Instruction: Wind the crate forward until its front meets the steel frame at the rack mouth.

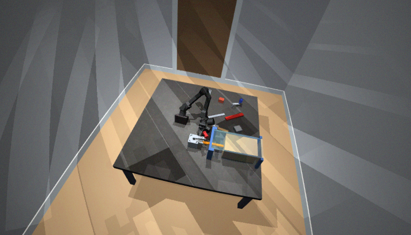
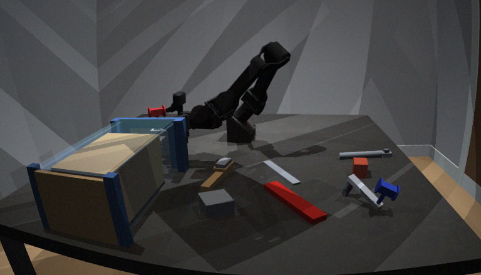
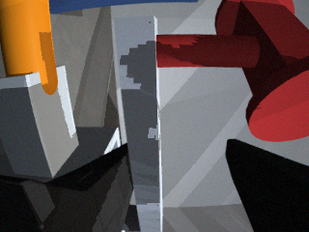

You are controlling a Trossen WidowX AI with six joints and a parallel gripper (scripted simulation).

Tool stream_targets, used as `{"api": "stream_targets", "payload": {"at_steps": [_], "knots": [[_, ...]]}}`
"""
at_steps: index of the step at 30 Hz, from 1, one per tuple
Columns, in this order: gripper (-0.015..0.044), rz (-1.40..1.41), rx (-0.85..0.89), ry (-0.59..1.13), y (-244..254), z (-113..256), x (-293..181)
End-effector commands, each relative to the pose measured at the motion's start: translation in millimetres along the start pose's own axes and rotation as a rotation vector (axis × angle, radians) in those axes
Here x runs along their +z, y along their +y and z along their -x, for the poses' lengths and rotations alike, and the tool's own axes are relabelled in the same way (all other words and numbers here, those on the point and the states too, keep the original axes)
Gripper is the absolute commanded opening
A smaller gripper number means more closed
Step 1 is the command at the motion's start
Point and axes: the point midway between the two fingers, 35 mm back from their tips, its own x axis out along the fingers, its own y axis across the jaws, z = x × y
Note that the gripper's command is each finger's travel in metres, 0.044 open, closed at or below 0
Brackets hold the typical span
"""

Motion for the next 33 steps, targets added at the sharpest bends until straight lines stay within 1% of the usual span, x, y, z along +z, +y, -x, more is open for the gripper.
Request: {"api": "stream_targets", "payload": {"at_steps": [1,33], "knots": [[0.0240,0.001,0.032,-0.013,7.1,0.0,1.8],[0.0240,0.000,0.000,0.000,4.0,0.0,0.1]]}}
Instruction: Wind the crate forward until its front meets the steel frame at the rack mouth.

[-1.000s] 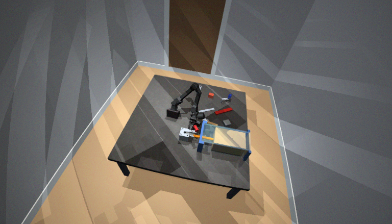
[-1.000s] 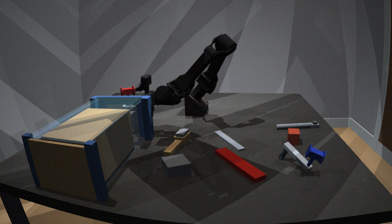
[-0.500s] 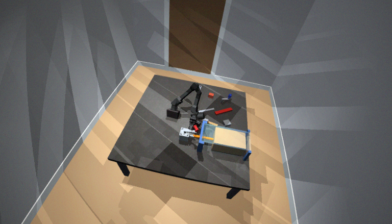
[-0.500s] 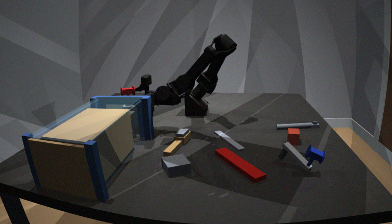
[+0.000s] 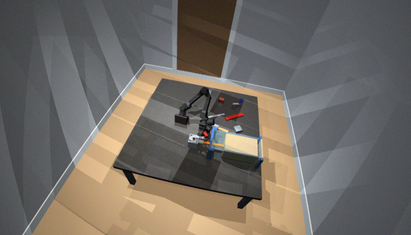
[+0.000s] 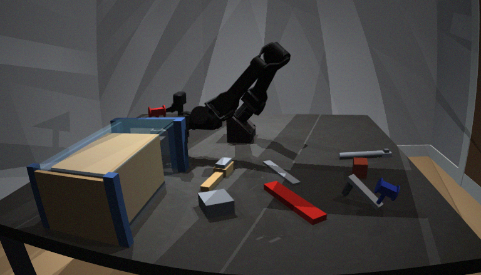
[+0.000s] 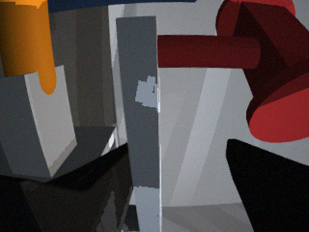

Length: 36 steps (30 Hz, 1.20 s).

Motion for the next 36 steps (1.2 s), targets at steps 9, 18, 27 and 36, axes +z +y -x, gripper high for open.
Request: {"api": "stream_targets", "payload": {"at_steps": [9,18,27,36], "knots": [[0.0240,-0.004,0.016,-0.002,5.1,-1.0,-0.5],[0.0240,-0.004,0.016,-0.002,5.1,-1.0,-0.5],[0.0240,-0.004,0.016,-0.002,5.1,-1.0,-0.5],[0.0240,0.000,-0.001,0.000,-8.1,0.0,-0.5]]}}
